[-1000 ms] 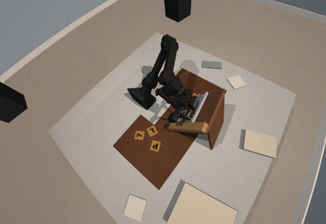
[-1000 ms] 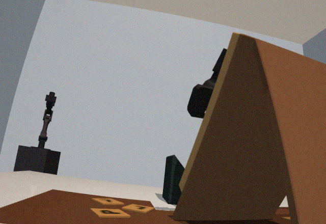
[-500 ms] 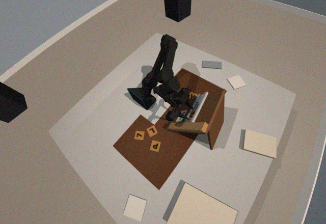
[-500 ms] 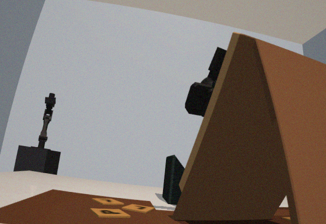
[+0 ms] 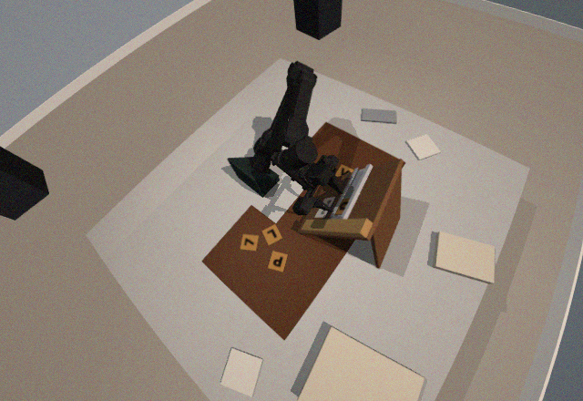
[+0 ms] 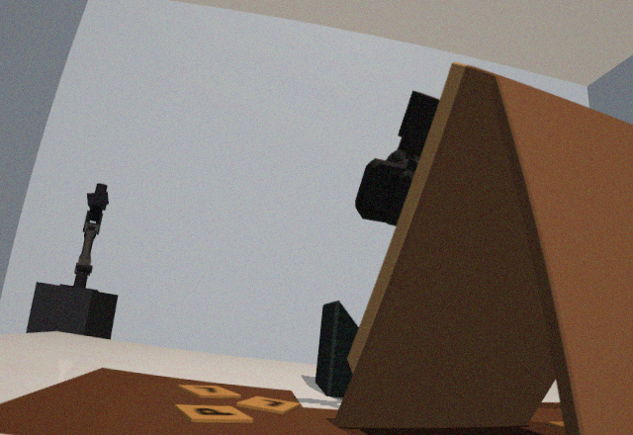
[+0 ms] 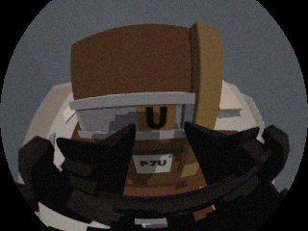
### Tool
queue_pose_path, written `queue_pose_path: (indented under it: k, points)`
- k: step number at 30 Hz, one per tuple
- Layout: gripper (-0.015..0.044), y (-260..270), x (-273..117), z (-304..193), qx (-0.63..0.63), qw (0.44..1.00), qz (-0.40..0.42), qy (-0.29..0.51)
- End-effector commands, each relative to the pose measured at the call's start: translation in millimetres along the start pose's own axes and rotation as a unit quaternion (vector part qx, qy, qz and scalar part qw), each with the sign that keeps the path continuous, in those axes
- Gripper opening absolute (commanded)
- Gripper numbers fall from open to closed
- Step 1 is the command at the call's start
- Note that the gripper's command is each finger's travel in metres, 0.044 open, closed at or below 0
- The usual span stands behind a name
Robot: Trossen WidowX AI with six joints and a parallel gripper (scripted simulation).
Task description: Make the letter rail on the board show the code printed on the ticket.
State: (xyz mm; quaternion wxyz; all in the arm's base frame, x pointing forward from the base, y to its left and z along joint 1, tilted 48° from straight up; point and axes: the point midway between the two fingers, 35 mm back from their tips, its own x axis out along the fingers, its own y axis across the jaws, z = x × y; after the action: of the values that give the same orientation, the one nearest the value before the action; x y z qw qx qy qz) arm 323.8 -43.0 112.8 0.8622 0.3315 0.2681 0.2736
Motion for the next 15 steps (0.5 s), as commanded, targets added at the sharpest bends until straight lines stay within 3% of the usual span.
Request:
queue_pose_path:
  k: [1,15]
  points:
    - [0.0295,0.1,-3.3,0.3,-0.002,1.0,0.001,-0.001]
    - [0.0295,-0.5,-11.6,-1.1,-0.002,1.0,0.001,-0.001]
